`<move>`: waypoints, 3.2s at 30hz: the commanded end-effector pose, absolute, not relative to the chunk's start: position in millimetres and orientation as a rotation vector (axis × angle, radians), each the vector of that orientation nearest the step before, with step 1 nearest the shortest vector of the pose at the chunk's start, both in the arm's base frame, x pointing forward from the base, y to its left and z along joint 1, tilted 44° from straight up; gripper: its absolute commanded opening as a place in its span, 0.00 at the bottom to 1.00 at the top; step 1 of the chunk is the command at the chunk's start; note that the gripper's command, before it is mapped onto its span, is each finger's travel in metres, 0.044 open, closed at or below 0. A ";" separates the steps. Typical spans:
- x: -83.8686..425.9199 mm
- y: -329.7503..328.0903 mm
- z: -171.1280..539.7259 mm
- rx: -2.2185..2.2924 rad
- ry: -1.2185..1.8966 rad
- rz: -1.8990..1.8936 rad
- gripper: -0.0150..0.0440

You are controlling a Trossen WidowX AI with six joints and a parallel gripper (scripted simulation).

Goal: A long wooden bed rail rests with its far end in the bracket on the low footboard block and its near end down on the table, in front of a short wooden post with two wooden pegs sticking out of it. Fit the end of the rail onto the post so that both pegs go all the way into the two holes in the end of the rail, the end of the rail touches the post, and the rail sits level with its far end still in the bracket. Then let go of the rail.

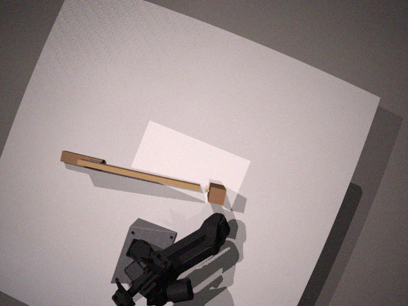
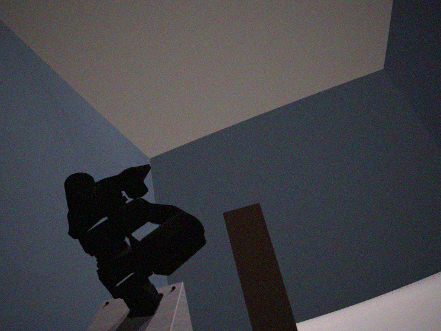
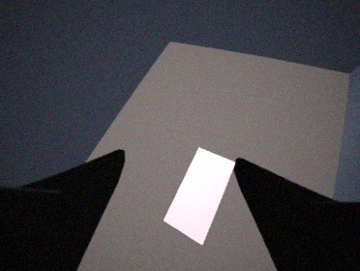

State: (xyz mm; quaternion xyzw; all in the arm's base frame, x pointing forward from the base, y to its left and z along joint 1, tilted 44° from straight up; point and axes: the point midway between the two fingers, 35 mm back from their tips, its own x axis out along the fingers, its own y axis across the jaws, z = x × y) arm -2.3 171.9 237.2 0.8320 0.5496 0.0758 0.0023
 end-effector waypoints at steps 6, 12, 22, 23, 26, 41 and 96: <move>4.2 183.2 245.1 2.440 1.421 0.475 1.00; 16.9 203.3 243.9 2.111 1.048 0.662 1.00; 60.0 238.1 230.0 1.254 0.488 0.672 1.00; 67.5 241.7 227.3 1.147 0.443 0.656 1.00; 87.5 248.1 218.1 0.871 0.352 0.601 1.00; 227.6 200.9 132.8 -0.684 0.437 0.198 1.00; 268.5 -35.0 23.9 -1.976 1.607 0.911 1.00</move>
